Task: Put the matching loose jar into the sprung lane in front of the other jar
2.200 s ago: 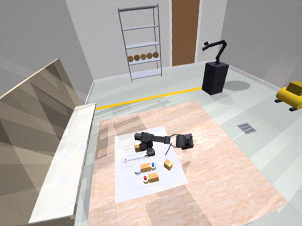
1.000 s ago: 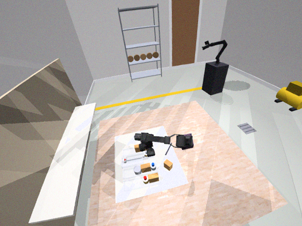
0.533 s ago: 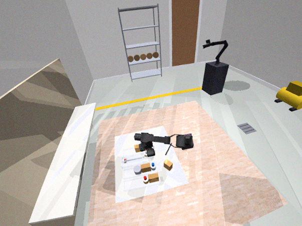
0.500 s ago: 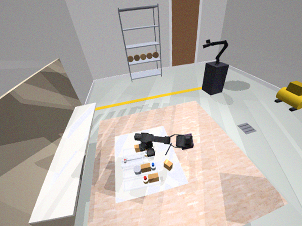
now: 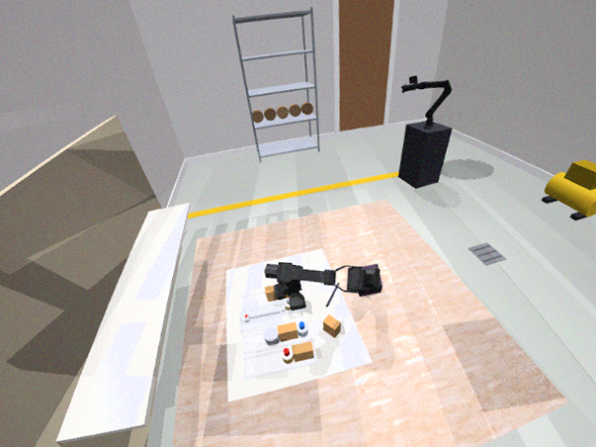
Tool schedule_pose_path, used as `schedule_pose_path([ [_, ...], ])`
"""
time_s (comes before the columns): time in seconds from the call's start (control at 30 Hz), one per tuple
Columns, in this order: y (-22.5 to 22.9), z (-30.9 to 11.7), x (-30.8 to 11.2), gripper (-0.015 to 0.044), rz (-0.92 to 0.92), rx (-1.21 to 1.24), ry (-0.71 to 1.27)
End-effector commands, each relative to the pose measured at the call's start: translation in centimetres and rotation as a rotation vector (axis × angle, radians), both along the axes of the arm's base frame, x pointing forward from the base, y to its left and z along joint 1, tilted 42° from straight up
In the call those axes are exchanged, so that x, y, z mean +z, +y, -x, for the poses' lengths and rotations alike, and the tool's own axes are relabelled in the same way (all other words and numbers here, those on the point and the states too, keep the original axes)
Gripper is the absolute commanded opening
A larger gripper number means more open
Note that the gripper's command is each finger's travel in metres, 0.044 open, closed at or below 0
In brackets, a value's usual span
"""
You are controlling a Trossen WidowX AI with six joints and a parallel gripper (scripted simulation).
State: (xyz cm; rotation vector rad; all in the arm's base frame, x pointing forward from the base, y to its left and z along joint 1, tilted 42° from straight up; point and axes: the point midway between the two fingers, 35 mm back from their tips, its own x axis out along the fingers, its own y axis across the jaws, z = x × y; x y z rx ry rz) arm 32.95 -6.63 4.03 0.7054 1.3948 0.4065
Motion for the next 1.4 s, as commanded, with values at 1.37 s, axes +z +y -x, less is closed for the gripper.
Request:
schedule_pose_path([
  [1.37,0.91,-0.74,-0.88,0.0,0.0,-0.004,-0.024],
])
